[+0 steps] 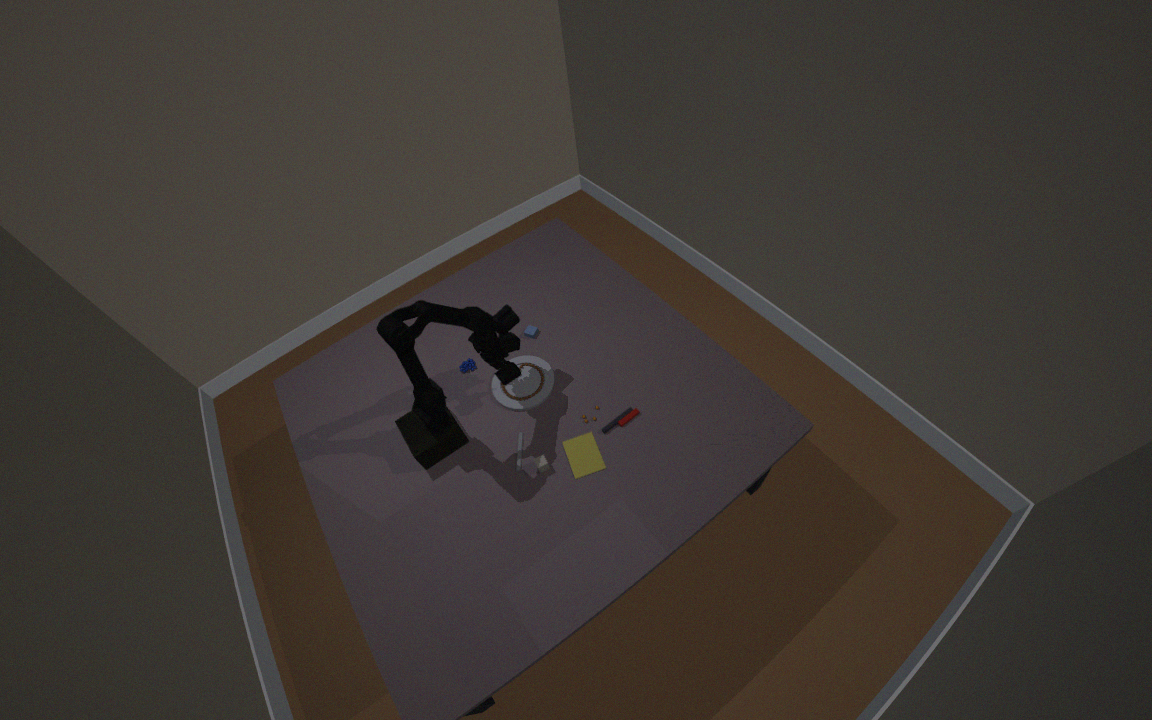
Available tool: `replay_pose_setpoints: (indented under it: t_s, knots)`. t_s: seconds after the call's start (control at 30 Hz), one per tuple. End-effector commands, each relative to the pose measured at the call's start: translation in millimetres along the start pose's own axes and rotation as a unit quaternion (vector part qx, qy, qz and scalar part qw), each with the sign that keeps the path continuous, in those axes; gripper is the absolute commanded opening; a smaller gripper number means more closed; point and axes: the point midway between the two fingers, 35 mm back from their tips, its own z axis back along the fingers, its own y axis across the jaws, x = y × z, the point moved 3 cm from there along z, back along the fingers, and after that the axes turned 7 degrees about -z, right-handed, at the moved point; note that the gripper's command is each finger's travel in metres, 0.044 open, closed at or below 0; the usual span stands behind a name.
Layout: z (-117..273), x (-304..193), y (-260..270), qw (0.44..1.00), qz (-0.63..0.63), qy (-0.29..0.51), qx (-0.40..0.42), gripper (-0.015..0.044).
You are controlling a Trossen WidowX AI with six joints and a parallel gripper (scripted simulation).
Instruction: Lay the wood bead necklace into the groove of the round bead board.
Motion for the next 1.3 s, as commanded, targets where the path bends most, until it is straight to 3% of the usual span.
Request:
replay_pose_setpoints:
  t_s: [0.0,0.93,1.1,1.27]
  knots:
    - [-8,-2,-1,1.000,0.004,0.005,-0.001,0.0120]
    - [-38,-2,-1,1.000,0.004,0.006,-0.001,0.0120]
    - [-35,-1,-1,1.000,0.003,0.004,-0.001,0.0000]
    - [-35,-1,-1,1.000,0.003,0.004,-0.001,0.0000]
